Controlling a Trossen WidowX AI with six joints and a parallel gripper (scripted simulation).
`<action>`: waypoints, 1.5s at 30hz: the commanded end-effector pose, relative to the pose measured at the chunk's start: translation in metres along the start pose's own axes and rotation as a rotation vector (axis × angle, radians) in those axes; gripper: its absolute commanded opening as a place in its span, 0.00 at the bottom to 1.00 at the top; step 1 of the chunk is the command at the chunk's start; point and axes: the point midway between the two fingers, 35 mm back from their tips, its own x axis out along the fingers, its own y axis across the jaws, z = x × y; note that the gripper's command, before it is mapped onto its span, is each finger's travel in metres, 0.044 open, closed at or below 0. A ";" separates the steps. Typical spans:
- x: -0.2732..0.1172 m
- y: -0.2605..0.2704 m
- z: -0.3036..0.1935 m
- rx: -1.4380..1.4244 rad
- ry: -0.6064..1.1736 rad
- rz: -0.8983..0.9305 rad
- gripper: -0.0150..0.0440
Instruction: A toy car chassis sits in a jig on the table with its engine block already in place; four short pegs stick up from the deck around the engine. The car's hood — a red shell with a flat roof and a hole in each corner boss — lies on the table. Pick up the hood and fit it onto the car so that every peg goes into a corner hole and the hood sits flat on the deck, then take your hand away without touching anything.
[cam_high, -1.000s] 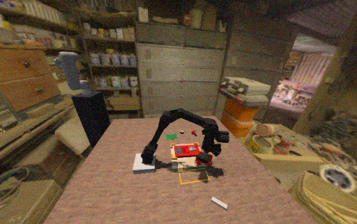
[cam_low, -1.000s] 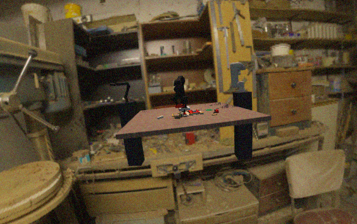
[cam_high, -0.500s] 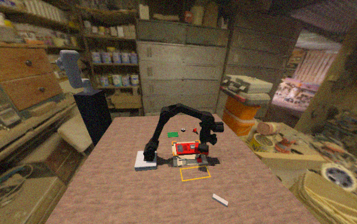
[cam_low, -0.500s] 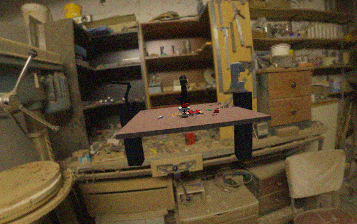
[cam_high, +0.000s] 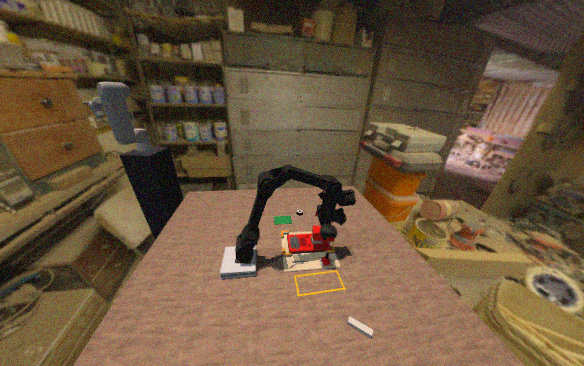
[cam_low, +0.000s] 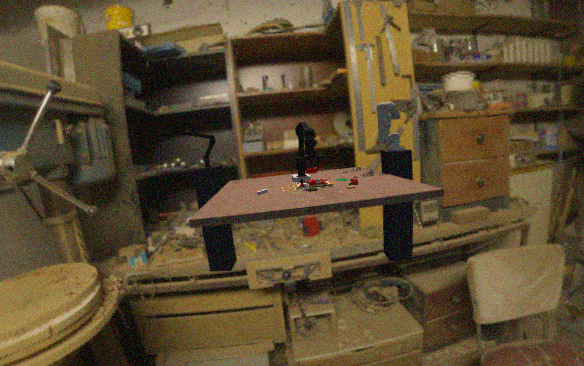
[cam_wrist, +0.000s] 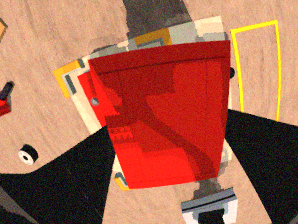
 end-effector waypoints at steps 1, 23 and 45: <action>0.000 0.011 -0.007 -0.054 0.000 -0.003 0.25; 0.039 0.033 -0.020 -0.160 0.000 0.000 0.25; 0.050 0.034 -0.019 -0.160 0.000 0.001 0.25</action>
